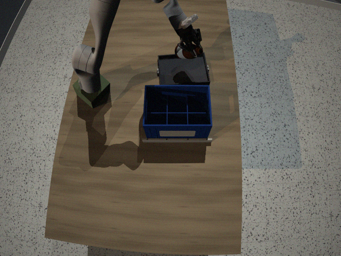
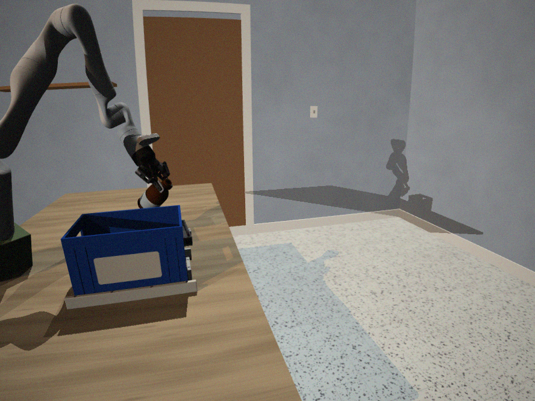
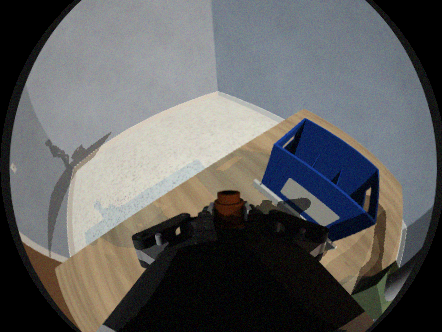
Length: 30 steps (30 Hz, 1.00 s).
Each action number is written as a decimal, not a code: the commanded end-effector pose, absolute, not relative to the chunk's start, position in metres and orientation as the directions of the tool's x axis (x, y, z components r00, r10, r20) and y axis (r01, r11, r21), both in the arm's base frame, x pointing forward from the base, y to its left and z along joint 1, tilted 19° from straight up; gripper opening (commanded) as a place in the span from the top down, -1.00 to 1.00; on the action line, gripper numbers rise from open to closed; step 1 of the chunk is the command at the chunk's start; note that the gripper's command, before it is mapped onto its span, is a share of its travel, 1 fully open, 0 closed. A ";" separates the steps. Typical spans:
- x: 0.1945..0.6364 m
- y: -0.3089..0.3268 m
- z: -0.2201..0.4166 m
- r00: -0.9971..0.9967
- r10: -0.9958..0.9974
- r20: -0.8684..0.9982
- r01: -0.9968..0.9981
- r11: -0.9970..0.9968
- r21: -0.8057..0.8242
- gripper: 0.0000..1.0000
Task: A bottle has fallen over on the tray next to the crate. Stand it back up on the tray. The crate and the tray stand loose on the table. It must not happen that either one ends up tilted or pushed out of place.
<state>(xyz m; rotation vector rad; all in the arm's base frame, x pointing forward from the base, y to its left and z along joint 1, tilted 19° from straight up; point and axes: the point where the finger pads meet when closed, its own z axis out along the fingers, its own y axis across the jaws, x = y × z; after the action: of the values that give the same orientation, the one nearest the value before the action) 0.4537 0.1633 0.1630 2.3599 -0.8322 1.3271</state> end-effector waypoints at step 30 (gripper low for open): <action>0.453 0.159 0.162 0.362 -0.294 0.885 -0.626 -0.780 -0.003 1.00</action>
<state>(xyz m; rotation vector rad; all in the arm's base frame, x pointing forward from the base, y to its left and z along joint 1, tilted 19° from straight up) 0.4538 0.1613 0.1615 2.3204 -0.8253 1.3638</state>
